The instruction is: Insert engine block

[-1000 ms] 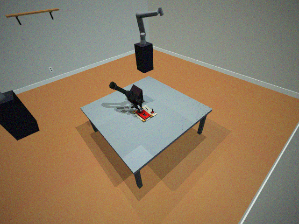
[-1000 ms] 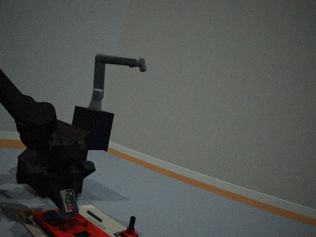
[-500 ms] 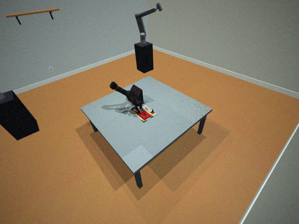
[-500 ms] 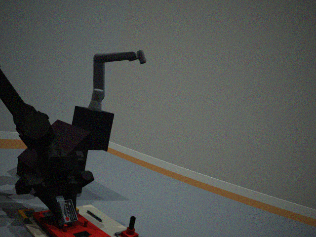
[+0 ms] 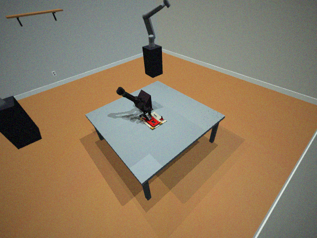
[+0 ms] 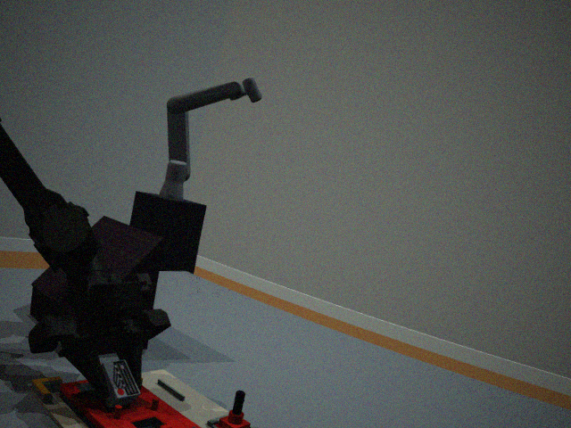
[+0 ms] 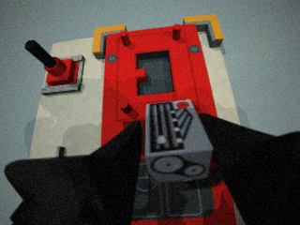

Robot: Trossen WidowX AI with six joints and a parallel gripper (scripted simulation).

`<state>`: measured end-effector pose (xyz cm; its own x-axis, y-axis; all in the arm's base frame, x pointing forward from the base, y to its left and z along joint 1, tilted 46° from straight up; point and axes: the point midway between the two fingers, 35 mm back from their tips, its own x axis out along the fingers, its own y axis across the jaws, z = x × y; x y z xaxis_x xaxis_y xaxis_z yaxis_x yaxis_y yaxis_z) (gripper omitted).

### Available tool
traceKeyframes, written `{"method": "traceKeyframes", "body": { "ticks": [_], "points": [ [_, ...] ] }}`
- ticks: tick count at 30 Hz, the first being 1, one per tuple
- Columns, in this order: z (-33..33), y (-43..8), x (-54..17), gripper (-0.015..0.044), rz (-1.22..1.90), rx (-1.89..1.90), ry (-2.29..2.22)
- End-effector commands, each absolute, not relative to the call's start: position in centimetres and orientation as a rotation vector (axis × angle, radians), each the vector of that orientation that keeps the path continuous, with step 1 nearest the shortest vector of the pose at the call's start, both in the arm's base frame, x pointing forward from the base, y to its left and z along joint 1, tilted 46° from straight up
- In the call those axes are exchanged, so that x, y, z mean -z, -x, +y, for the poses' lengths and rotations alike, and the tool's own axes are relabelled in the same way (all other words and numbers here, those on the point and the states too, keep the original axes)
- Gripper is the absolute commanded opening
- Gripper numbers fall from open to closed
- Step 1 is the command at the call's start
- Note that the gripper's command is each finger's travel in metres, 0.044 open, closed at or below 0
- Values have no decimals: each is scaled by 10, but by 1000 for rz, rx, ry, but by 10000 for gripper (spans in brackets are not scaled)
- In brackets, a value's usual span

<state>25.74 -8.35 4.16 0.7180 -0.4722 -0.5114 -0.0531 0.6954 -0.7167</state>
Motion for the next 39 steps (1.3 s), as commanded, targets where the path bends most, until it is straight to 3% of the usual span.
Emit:
{"method": "traceKeyframes", "body": {
  "ticks": [1, 6, 39],
  "points": [
    [-84, -258, -42, 315, 746, 261, 780],
    [-84, -258, -42, 440, 746, 261, 780],
    [-63, -227, -63, 440, 764, 251, 787]
  ]
}}
